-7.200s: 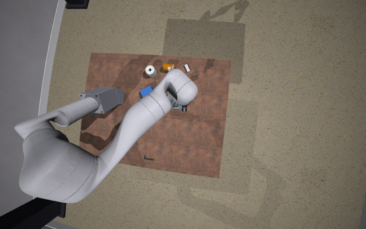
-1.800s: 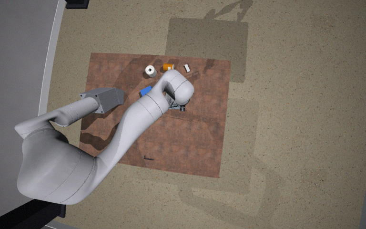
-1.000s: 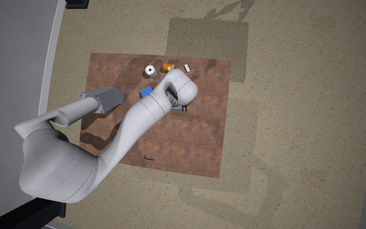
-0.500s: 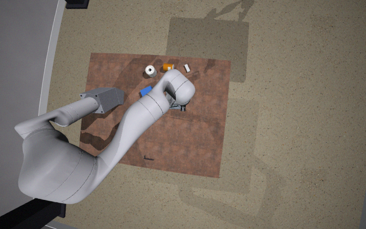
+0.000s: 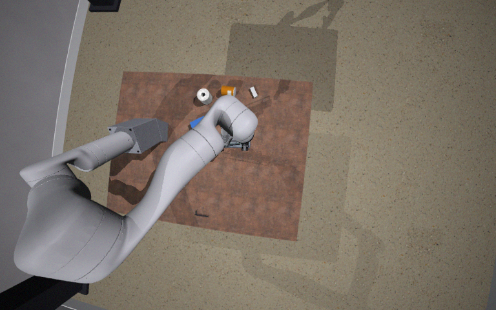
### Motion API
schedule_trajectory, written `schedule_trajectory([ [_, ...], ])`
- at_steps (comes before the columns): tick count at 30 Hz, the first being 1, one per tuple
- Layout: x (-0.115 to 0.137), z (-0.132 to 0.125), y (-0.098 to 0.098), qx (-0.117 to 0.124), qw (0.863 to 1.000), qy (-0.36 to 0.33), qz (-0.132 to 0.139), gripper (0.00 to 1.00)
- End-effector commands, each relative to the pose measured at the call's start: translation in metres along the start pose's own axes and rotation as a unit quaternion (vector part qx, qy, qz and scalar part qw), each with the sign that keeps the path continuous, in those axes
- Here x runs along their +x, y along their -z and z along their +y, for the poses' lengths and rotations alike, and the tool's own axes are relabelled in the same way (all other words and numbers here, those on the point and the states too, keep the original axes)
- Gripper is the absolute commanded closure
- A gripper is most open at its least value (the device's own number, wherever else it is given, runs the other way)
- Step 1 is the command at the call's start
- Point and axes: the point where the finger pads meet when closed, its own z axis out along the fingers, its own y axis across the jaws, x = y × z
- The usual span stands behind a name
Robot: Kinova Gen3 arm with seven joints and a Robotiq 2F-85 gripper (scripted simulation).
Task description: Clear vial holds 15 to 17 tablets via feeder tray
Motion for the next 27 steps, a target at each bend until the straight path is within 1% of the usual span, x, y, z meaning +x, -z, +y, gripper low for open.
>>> schedule_trajectory([
  [1, -0.003, 0.000, 0.000, 0.001, 1.000, 0.000, 0.004, 1.00],
  [5, -0.015, 0.000, 0.005, 0.001, 1.000, 0.000, 0.004, 1.00],
  [8, -0.020, 0.000, 0.007, 0.001, 1.000, 0.000, 0.004, 1.00],
  [27, -0.020, 0.000, 0.007, 0.001, 1.000, 0.000, 0.004, 1.00],
])
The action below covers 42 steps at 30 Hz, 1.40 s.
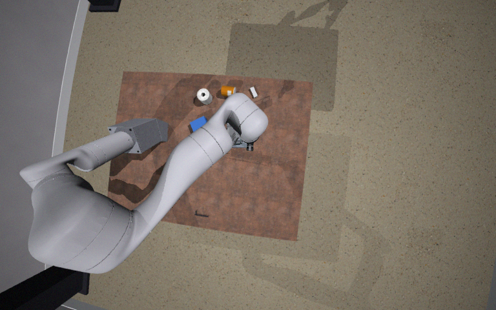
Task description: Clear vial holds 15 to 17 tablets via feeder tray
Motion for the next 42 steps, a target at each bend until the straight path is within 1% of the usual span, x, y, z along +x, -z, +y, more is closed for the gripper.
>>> schedule_trajectory([
  [1, 0.000, 0.000, 0.001, 0.000, 1.000, 0.000, -0.001, 1.00],
  [9, 0.023, 0.000, -0.008, 0.000, 1.000, 0.000, -0.001, 1.00],
  [13, 0.027, 0.000, -0.010, 0.000, 1.000, 0.000, -0.001, 1.00],
  [18, 0.025, 0.000, -0.009, 0.000, 1.000, 0.000, -0.001, 1.00],
  [25, 0.005, 0.000, -0.001, 0.000, 1.000, 0.000, -0.001, 1.00],
  [28, 0.000, 0.000, 0.001, 0.000, 1.000, 0.000, -0.001, 1.00],
  [42, 0.001, 0.000, 0.001, 0.000, 1.000, 0.000, -0.001, 1.00],
])
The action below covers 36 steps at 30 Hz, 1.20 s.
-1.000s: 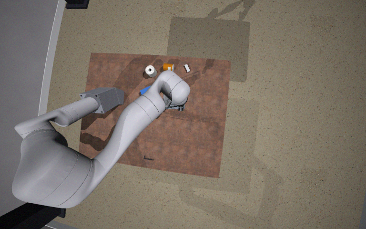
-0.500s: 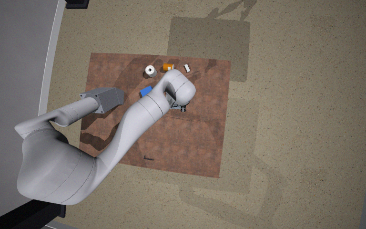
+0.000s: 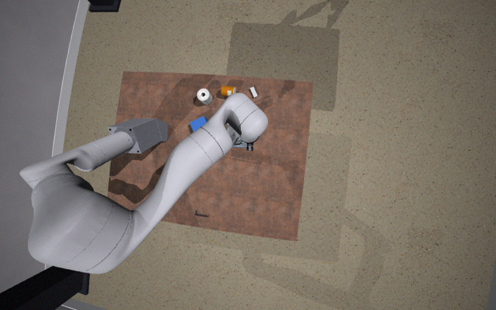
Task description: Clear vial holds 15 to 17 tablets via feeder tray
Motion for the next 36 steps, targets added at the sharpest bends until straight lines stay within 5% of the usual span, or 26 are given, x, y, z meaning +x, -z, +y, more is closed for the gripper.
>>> schedule_trajectory([
  [1, 0.003, 0.000, 0.000, 0.000, 1.000, 0.001, -0.001, 1.00],
  [17, 0.025, 0.000, -0.009, 0.000, 1.000, 0.001, -0.001, 1.00],
  [36, -0.001, 0.000, 0.002, 0.000, 1.000, 0.001, -0.001, 1.00],
])
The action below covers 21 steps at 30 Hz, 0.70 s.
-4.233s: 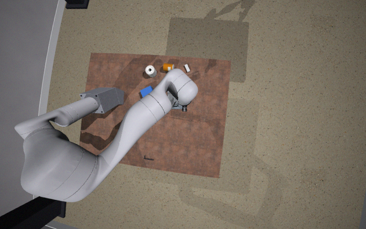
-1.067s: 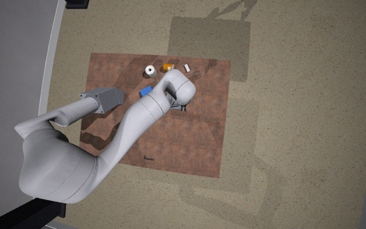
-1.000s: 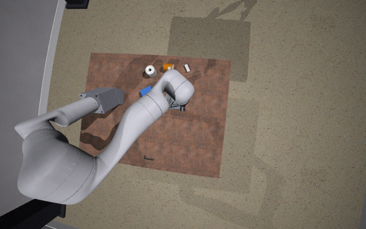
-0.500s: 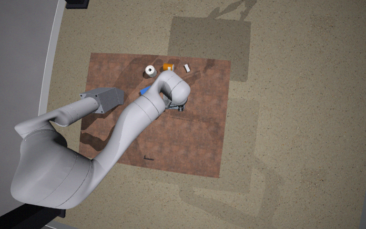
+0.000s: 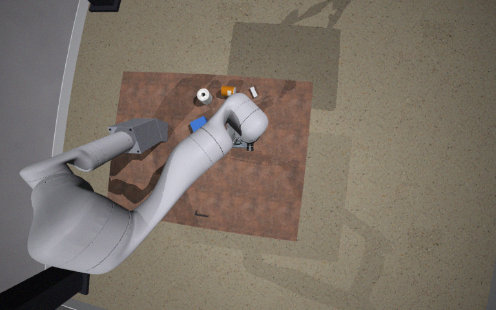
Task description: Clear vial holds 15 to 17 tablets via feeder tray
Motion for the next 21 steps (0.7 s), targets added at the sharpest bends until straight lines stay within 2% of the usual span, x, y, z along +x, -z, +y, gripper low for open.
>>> schedule_trajectory([
  [1, -0.001, 0.001, 0.001, 0.000, 1.000, 0.000, -0.001, 1.00],
  [10, -0.001, 0.001, 0.002, 0.000, 1.000, 0.000, -0.001, 1.00],
  [19, 0.000, 0.001, 0.024, 0.000, 1.000, 0.000, -0.001, 1.00],
  [21, 0.000, 0.001, 0.024, 0.000, 1.000, 0.000, -0.001, 1.00],
])
